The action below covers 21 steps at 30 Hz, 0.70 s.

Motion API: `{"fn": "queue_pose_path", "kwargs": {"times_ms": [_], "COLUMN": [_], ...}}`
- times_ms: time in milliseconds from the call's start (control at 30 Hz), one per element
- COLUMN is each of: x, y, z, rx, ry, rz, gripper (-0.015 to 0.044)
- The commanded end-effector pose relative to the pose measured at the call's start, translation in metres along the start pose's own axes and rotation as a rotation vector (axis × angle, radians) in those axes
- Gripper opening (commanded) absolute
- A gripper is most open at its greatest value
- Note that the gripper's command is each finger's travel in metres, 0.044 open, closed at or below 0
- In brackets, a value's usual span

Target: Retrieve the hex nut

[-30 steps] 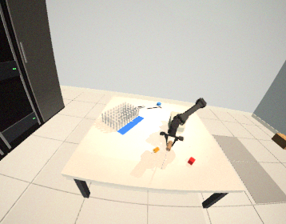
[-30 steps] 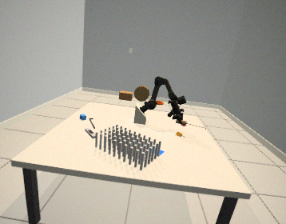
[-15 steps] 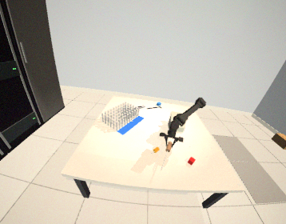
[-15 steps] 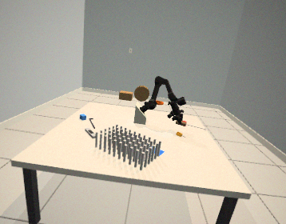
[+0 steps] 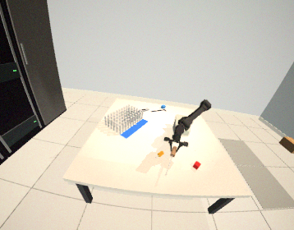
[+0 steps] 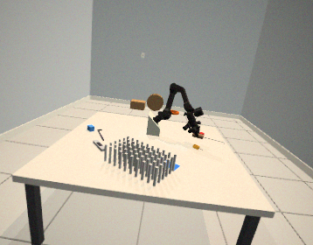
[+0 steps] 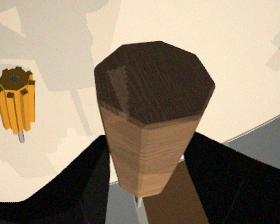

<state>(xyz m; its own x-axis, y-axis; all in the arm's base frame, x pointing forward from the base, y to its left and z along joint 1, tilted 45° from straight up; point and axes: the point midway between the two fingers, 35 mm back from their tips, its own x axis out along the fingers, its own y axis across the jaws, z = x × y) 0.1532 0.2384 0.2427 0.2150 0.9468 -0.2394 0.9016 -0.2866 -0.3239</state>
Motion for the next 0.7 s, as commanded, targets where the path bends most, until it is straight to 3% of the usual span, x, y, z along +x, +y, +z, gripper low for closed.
{"fn": "queue_pose_path", "kwargs": {"times_ms": [0, 667], "x": [0.003, 0.013], "y": [0.001, 0.000], "z": [0.003, 0.010], "rx": [0.005, 0.006], "ry": [-0.002, -0.005], "rz": [0.003, 0.000], "gripper": [0.0000, 0.0000]}}
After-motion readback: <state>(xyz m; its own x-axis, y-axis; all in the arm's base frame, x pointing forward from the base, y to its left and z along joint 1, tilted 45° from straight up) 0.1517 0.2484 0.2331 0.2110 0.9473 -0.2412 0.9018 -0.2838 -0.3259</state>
